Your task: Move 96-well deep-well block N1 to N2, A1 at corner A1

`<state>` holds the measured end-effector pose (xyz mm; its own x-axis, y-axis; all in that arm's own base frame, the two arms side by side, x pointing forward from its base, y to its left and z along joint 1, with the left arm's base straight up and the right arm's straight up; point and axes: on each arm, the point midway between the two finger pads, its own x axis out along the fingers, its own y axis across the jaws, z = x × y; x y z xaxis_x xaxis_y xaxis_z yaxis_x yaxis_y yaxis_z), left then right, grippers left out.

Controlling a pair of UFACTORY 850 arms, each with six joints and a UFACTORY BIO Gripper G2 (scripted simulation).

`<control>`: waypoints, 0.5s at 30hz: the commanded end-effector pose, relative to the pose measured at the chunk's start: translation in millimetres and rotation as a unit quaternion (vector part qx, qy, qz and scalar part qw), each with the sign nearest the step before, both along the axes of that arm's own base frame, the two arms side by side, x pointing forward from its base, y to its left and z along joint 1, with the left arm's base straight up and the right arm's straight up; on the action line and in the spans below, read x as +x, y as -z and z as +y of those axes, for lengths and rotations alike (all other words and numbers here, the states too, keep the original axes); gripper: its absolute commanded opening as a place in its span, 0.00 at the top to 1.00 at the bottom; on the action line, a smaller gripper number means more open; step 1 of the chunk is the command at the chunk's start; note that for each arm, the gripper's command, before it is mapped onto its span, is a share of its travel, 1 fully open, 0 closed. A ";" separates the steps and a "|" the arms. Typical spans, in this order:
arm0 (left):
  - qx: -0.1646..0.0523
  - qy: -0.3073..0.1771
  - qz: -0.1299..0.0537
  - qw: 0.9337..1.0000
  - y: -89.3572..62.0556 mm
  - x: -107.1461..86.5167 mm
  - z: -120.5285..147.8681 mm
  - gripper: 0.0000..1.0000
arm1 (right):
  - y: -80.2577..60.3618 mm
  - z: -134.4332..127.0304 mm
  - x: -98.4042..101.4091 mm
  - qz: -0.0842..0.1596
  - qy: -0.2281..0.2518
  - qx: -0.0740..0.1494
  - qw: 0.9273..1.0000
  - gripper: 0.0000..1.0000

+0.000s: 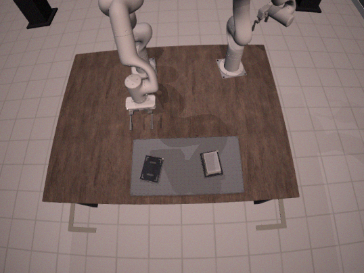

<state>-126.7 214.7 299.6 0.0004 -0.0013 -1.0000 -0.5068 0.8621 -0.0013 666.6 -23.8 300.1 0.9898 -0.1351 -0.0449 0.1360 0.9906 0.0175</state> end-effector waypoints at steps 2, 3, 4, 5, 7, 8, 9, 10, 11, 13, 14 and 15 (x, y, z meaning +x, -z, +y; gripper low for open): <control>0.001 0.000 0.000 1.000 -0.4 -0.1 0.5 0.00 | -1.0 15.0 9.6 -0.018 -0.051 -0.007 0.999 0.63; 0.001 0.000 0.000 1.000 -0.4 -0.1 0.5 0.00 | -1.0 19.5 11.8 -0.022 -0.066 -0.010 0.997 0.63; 0.001 0.000 0.000 1.000 -0.4 -0.1 0.5 0.00 | -1.0 23.9 13.9 -0.023 -0.068 -0.010 0.997 0.63; 0.001 0.000 0.000 1.000 -0.4 -0.1 0.5 0.00 | -1.0 23.9 14.0 -0.023 -0.068 -0.010 0.997 0.63; 0.001 0.000 0.000 1.000 -0.4 -0.1 0.5 0.00 | -1.0 23.8 14.0 -0.023 -0.068 -0.010 0.997 0.63; 0.001 0.000 0.000 1.000 -0.4 -0.1 0.5 0.00 | -1.0 23.8 14.0 -0.023 -0.068 -0.010 0.997 0.63; 0.001 0.000 0.000 1.000 -0.4 -0.1 0.5 0.00 | -1.0 23.8 14.0 -0.023 -0.068 -0.010 0.997 0.63; 0.001 0.000 0.000 1.000 -0.4 -0.1 0.5 0.00 | -1.0 23.9 13.9 -0.023 -0.068 -0.010 0.997 0.63; 0.001 0.000 0.000 1.000 -0.4 -0.1 0.5 0.00 | -1.0 23.9 13.9 -0.023 -0.068 -0.010 0.997 0.63; 0.001 0.000 0.000 1.000 -0.4 -0.1 0.5 0.00 | -1.0 23.9 14.0 -0.023 -0.068 -0.010 0.997 0.63; 0.001 0.000 0.000 1.000 -0.4 -0.1 0.5 0.00 | -1.0 23.9 14.0 -0.023 -0.068 -0.010 0.997 0.63; 0.001 0.000 0.000 1.000 -0.4 -0.1 0.5 0.00 | -1.0 23.9 14.0 -0.023 -0.068 -0.010 0.997 0.63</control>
<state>-126.7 214.7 299.6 0.0004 -0.0013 -1.0000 -0.5068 0.8621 -0.0013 679.8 -0.3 300.0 1.0000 -0.0012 -0.0004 0.0012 1.0000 0.0000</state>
